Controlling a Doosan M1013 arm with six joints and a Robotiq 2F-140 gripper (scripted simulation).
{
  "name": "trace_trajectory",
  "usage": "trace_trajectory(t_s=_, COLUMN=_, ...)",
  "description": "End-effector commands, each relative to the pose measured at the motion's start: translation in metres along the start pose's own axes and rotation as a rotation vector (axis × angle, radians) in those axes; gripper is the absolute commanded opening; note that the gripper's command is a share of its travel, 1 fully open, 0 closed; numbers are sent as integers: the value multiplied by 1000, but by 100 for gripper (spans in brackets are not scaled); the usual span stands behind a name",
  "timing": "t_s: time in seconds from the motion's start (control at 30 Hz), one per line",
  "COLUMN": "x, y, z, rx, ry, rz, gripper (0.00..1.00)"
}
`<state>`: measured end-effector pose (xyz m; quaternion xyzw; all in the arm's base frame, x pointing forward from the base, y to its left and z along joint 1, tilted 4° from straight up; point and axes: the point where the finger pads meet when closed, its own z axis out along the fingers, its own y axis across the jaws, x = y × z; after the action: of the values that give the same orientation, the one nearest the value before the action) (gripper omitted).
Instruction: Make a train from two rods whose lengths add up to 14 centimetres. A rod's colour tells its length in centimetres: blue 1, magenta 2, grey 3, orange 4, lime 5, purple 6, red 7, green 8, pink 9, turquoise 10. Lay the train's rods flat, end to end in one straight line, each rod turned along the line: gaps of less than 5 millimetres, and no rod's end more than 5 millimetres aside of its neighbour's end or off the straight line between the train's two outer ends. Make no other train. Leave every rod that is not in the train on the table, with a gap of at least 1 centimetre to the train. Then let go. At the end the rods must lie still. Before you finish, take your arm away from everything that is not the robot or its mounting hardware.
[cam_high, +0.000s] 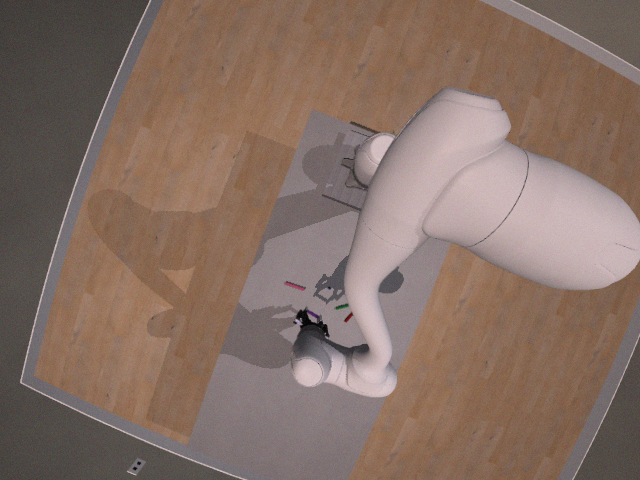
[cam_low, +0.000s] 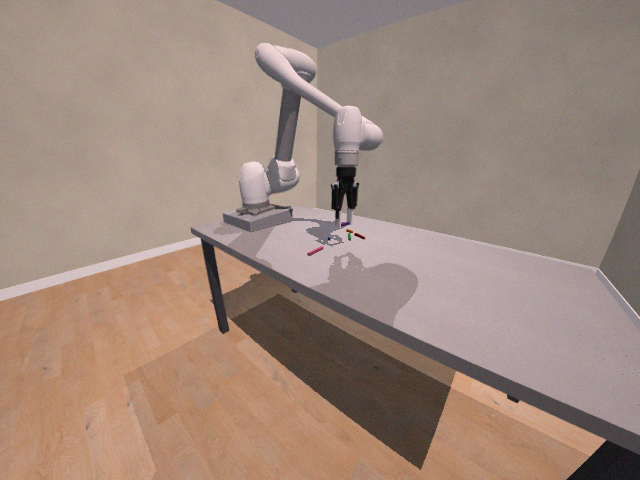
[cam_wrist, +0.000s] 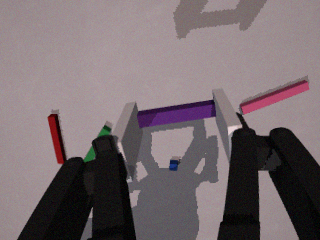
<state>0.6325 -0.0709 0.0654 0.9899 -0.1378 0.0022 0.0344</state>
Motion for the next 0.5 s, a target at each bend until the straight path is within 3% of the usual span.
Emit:
trace_trajectory(t_s=0.0, x=0, y=0, z=0, rx=0, ry=0, rz=0, gripper=36)
trace_trajectory(t_s=0.47, x=0, y=0, z=24, rx=0, ry=0, rz=0, gripper=36)
